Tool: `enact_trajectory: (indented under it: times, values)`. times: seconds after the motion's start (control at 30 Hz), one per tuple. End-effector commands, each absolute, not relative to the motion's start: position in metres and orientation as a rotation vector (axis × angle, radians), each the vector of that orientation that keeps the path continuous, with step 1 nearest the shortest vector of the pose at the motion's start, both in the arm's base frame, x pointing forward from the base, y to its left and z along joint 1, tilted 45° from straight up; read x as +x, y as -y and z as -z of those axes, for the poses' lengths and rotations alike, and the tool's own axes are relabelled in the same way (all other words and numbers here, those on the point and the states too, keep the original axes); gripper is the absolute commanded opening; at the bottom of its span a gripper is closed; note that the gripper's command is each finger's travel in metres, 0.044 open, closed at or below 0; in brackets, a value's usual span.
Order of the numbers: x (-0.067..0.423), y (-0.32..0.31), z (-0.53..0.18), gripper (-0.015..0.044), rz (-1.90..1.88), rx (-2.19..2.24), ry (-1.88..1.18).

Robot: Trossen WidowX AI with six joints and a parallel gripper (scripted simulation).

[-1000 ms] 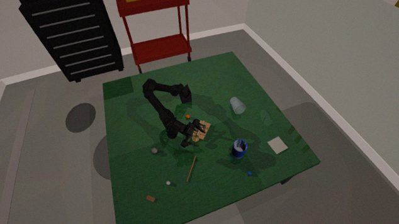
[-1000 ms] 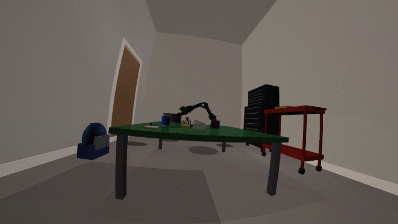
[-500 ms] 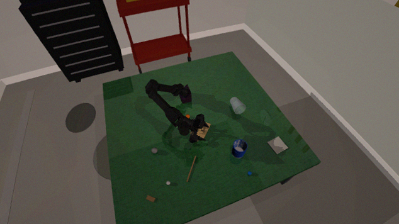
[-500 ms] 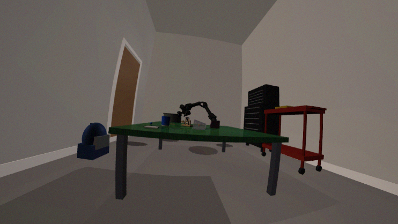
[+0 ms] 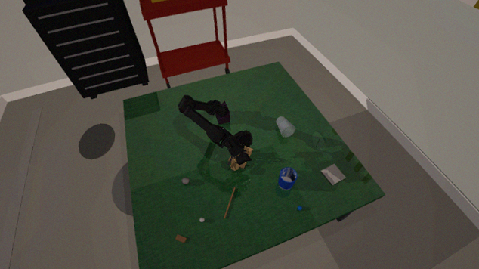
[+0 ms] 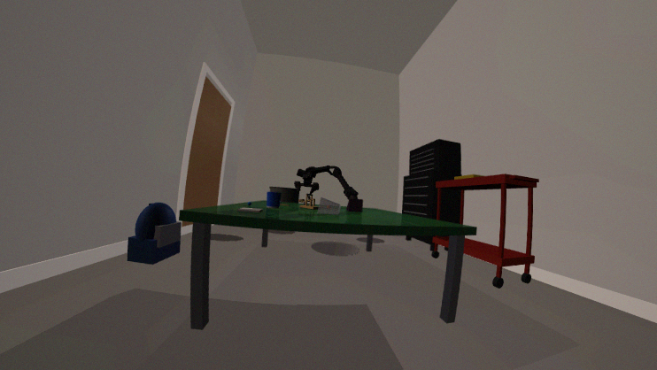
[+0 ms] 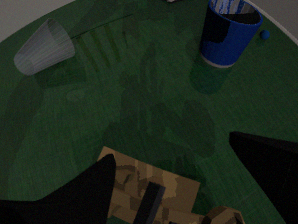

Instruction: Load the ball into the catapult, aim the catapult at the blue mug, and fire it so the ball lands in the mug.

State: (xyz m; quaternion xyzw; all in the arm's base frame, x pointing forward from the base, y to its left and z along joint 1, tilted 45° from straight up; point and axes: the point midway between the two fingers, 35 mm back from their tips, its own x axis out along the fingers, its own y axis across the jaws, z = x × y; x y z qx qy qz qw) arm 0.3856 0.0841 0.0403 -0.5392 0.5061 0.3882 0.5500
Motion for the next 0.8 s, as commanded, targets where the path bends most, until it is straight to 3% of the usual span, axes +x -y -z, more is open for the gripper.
enact_trajectory:
  times: [0.0,0.77]
  values:
    - [0.376,-0.086,-0.035,0.0440,-0.984,-1.380,-1.251]
    - [0.329,-0.104,-0.040,0.0440,-1.387,-1.991,-1.442]
